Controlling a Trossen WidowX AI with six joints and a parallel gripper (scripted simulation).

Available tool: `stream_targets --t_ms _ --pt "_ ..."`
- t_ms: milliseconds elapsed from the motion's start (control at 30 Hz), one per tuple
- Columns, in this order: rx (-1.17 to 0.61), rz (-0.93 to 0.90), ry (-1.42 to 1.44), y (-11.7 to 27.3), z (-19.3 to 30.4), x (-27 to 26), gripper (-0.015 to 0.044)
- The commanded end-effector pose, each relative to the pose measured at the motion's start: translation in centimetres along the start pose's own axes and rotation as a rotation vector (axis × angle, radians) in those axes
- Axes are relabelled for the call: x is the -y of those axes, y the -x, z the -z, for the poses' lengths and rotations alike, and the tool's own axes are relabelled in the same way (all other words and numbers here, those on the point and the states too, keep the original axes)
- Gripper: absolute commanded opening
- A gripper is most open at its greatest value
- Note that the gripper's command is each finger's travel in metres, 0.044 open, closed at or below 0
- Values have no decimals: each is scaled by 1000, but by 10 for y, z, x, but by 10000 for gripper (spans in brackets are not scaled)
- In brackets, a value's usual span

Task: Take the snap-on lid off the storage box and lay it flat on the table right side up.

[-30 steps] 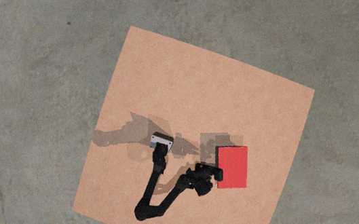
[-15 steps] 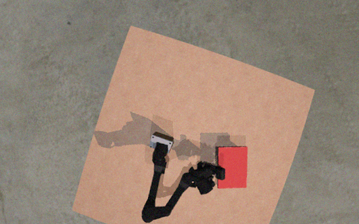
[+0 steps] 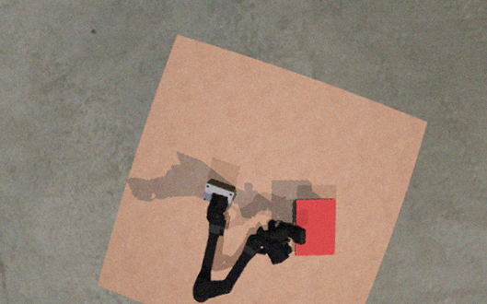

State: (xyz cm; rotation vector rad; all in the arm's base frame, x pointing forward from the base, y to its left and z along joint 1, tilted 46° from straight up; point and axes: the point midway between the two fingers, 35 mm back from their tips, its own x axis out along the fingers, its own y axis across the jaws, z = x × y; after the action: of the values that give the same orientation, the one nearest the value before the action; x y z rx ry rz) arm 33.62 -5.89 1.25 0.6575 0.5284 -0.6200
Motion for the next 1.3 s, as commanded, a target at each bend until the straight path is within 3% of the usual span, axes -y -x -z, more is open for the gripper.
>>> stream_targets --t_ms 0,1267 --pt "1 3 3 0 0 1 0" --pt "0 0 0 6 0 -5 0"
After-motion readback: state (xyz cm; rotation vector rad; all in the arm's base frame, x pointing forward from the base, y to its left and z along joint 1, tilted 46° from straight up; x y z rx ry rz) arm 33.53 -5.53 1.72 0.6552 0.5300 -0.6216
